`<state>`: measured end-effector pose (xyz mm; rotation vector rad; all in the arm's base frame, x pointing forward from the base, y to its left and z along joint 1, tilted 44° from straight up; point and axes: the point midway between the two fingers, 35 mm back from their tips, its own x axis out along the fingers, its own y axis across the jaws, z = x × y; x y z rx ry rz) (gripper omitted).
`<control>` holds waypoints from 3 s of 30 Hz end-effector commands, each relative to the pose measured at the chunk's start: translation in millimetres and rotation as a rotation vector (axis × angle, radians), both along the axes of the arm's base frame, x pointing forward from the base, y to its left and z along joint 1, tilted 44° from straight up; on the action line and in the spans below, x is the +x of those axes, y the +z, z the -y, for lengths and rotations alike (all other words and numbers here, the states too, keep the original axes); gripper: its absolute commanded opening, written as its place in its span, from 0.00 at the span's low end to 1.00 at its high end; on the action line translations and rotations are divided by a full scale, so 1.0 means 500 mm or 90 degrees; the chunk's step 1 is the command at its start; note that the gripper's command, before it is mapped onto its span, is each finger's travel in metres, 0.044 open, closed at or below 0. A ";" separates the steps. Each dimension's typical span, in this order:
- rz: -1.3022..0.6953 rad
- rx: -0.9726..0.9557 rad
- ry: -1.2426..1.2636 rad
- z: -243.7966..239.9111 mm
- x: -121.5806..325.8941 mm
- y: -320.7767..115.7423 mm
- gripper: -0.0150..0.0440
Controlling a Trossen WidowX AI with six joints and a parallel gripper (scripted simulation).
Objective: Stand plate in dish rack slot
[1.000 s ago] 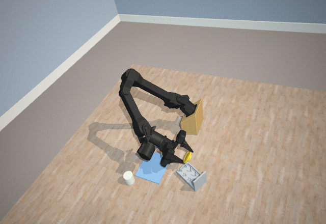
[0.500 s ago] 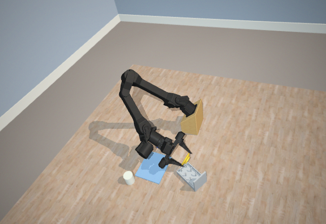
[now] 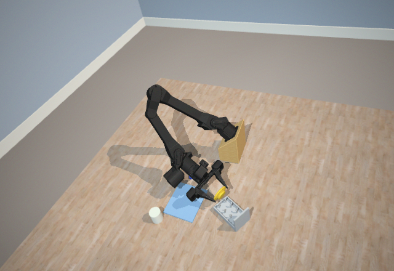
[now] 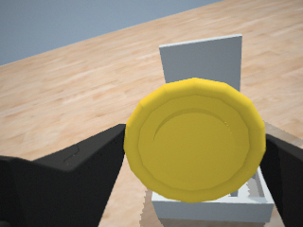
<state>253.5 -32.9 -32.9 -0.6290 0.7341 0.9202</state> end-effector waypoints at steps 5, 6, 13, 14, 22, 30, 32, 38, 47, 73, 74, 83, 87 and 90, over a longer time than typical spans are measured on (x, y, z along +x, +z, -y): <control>0.125 -0.023 0.065 0.016 -0.005 0.011 0.25; 0.127 -0.024 0.067 0.016 -0.005 0.011 0.25; 0.127 -0.024 0.067 0.016 -0.005 0.011 0.25; 0.127 -0.024 0.067 0.016 -0.005 0.011 0.25; 0.122 -0.023 0.063 -0.003 0.011 -0.007 0.25; 0.127 -0.024 0.067 -0.017 0.024 -0.022 0.25; 0.127 -0.024 0.067 -0.018 0.025 -0.022 0.25; 0.128 -0.025 0.069 -0.027 0.032 -0.031 0.25; 0.131 -0.026 0.073 -0.013 0.038 -0.064 0.25; 0.127 -0.027 0.072 -0.013 0.035 -0.066 0.70; 0.127 -0.027 0.072 -0.013 0.035 -0.066 0.74; 0.127 -0.027 0.072 -0.013 0.035 -0.066 0.93; 0.126 -0.028 0.073 -0.021 0.039 -0.055 0.93; 0.122 -0.032 0.074 -0.061 0.050 -0.009 0.93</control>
